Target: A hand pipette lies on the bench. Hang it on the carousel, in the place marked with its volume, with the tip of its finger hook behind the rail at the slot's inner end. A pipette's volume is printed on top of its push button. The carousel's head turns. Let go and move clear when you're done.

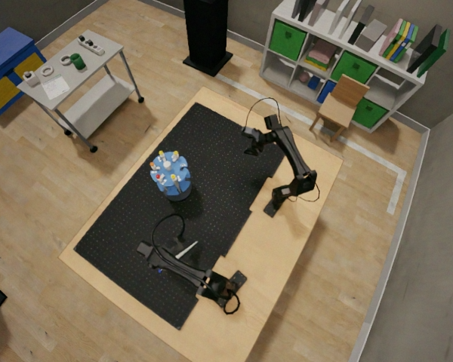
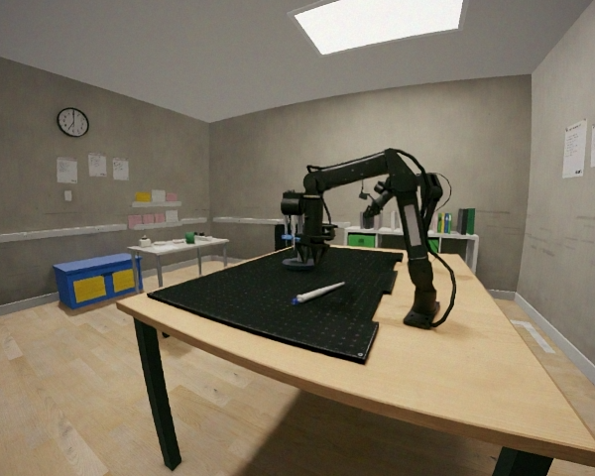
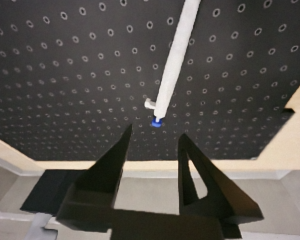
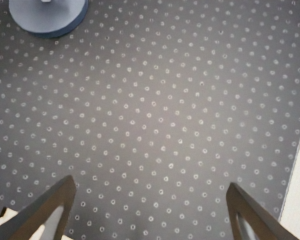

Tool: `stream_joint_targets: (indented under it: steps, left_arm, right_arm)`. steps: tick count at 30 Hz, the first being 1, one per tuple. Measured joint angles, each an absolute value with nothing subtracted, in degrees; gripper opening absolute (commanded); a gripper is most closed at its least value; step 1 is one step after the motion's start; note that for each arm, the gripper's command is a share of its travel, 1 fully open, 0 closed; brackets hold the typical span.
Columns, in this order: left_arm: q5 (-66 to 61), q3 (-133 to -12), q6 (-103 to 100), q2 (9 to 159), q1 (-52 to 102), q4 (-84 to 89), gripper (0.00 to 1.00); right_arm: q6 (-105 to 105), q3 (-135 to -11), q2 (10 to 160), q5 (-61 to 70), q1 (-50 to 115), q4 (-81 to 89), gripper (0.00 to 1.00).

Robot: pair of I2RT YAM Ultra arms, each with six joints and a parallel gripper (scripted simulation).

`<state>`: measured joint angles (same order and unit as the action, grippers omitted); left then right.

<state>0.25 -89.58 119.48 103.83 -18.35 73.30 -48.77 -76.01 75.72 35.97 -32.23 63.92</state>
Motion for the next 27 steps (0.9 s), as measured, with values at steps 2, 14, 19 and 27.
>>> stream_joint_targets:
  steps: [2,14,19,27]
  left_arm:
    - [0.25,-90.78,119.48,103.83,-18.35,74.46,0.54]
    - [0.25,-93.97,119.48,103.83,-18.35,78.32,0.54]
    - [0.25,-93.97,119.48,103.83,-18.35,78.54,0.54]
    - [0.25,-93.97,119.48,103.83,-18.35,78.61,0.54]
  right_arm:
    - [-48.77,-76.01,75.72,35.97,-32.23,63.92,1.00]
    - [-48.77,-76.01,75.72,35.97,-32.23,63.92,1.00]
    - [-48.77,-76.01,75.72,35.97,-32.23,63.92,1.00]
    - [-48.77,-76.01,75.72,35.97,-32.23,63.92,1.00]
